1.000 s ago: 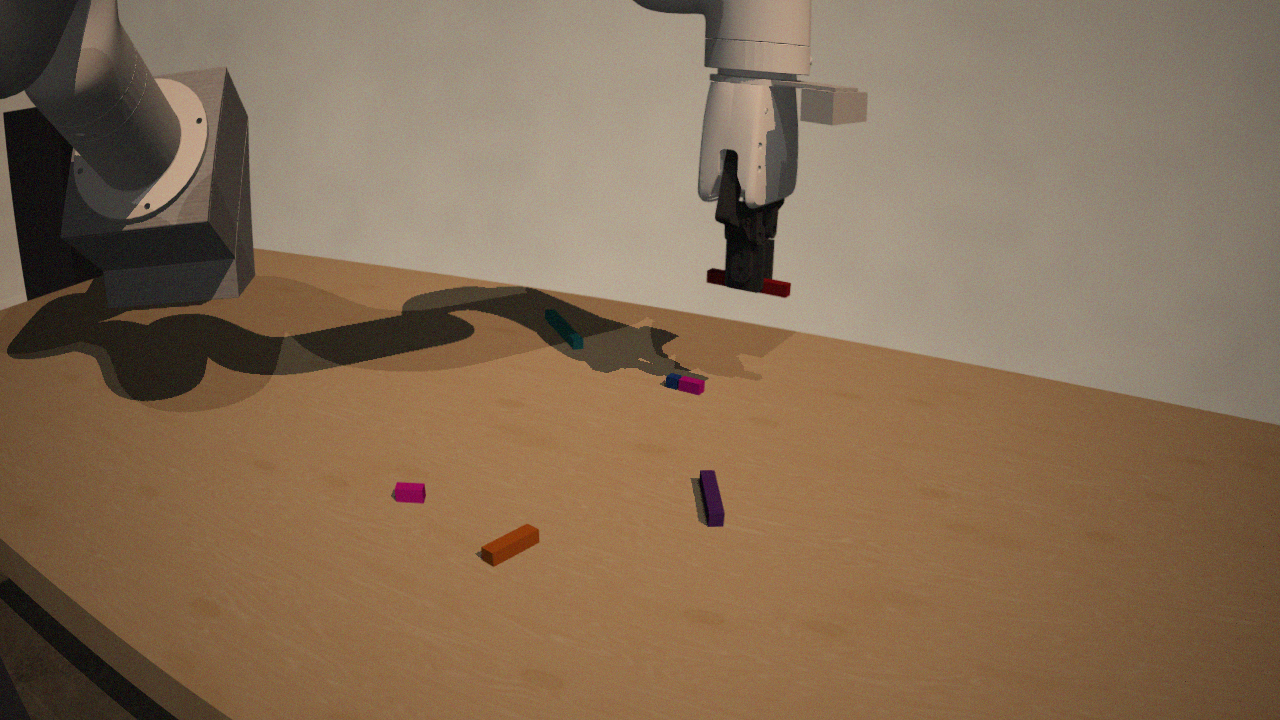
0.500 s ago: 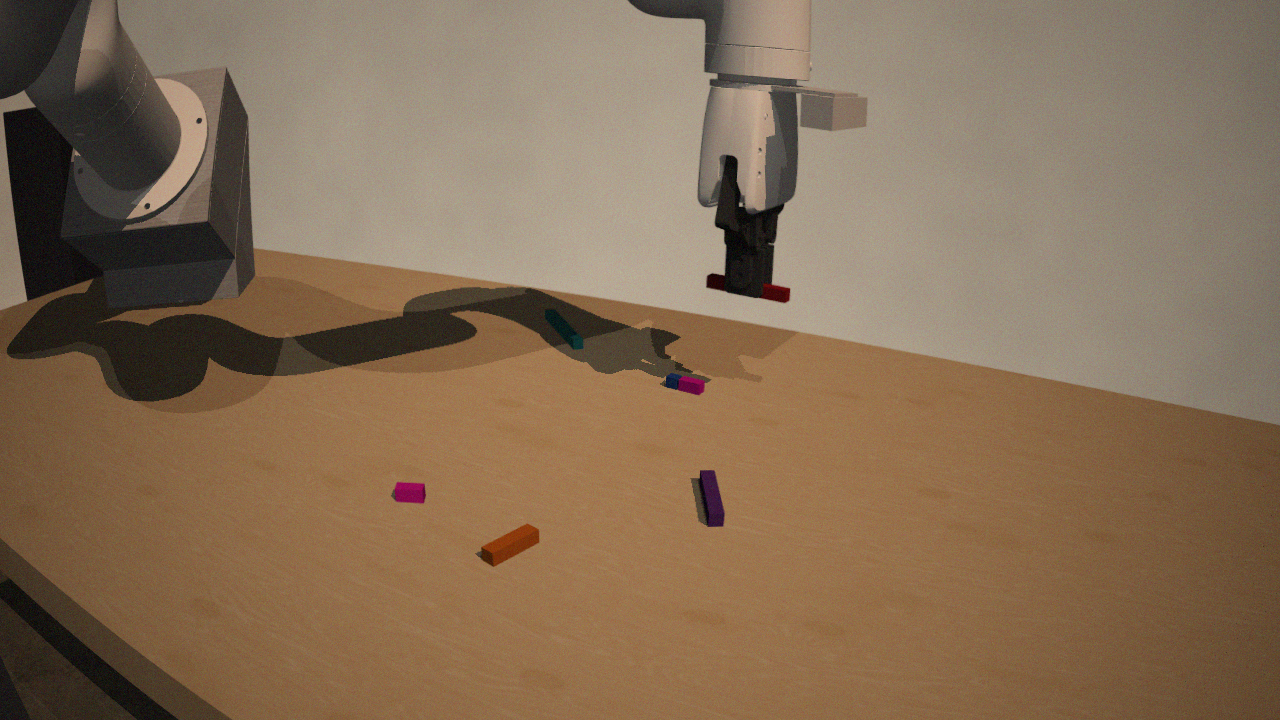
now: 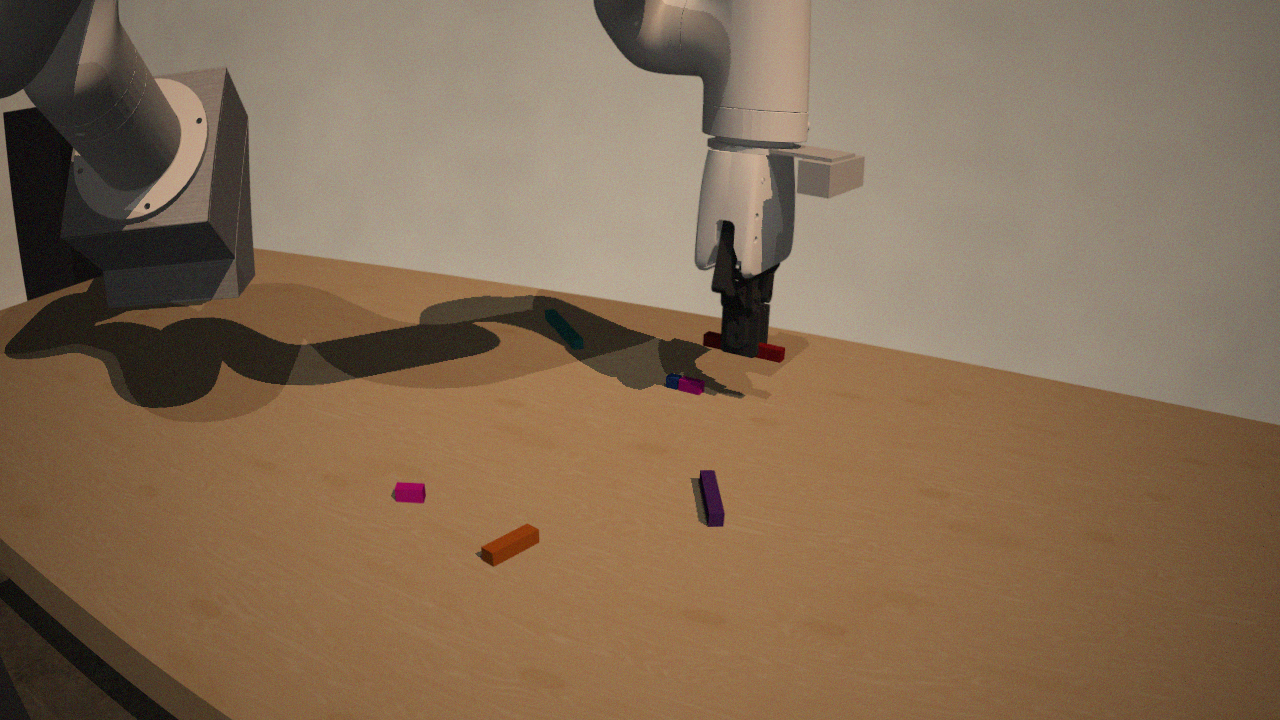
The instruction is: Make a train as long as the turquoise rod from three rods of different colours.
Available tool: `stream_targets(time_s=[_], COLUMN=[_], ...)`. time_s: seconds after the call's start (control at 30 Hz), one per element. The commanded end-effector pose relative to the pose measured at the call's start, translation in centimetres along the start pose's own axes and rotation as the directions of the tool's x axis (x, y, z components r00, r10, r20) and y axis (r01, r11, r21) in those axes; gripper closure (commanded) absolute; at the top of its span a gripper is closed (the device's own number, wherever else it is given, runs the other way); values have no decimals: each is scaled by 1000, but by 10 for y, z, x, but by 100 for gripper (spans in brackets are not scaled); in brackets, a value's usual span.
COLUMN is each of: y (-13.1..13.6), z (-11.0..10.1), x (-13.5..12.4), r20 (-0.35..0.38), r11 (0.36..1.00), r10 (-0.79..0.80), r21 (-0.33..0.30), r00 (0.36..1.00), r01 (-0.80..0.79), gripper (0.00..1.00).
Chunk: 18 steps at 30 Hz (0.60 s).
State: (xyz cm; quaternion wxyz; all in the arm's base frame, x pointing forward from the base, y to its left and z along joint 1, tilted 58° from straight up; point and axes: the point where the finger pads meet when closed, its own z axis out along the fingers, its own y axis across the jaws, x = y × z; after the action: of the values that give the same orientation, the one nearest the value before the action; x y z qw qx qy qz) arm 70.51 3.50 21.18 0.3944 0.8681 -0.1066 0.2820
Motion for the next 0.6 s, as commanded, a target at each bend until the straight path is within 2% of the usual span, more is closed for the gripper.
stream_targets(time_s=[0.0, 0.27, 0.57], y=[-1, -1, -1], z=[6, 29, 32], x=[1, 1, 1], r20=[-2, -2, -2], r11=[1000, 1000, 1000], r10=[1, 1, 1], r21=[1, 1, 1], r00=[1000, 1000, 1000], r01=[-1, -1, -1], gripper=[96, 96, 96])
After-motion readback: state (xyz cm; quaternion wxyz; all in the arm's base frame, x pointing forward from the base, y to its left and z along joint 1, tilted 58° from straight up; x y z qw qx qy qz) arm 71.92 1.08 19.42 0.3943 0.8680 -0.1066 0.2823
